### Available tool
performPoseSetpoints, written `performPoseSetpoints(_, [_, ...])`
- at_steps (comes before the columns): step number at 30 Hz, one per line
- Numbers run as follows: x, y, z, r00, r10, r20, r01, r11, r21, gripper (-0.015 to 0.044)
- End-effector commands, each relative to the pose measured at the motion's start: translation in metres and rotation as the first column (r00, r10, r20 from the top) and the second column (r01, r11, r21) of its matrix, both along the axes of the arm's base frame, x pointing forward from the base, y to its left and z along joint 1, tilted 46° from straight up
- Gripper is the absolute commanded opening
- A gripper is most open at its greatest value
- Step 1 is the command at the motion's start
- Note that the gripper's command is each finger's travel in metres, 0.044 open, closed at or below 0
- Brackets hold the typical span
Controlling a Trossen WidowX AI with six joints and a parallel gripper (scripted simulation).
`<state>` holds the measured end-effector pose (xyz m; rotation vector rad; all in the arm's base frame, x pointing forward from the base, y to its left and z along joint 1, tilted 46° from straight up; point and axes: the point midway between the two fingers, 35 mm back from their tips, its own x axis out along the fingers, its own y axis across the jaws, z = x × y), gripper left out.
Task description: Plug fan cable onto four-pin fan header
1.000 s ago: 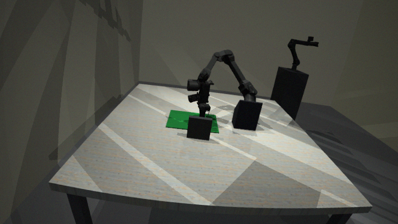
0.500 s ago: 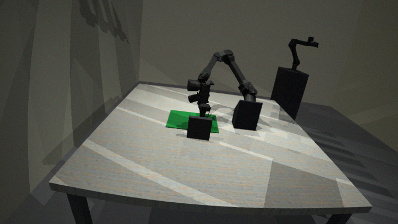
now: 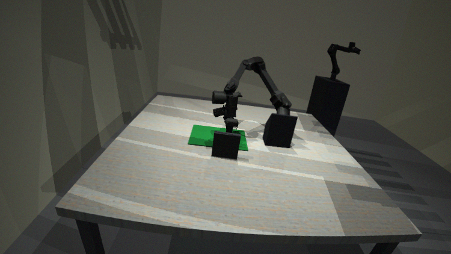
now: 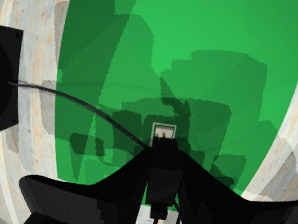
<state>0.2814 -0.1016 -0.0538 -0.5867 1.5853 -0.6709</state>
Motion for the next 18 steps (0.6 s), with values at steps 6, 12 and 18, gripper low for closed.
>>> performPoseSetpoints(6, [-0.0008,-0.0019,-0.0015,1.000,0.003,-0.003,-0.003,1.000,-0.004,0.0000])
performPoseSetpoints(12, [-0.0013,-0.0024,-0.0020,1.000,0.003,-0.003,-0.003,1.000,-0.004,0.0000])
performPoseSetpoints(18, [-0.0014,-0.0024,-0.0020,1.000,0.003,-0.003,-0.003,1.000,-0.004,0.0000])
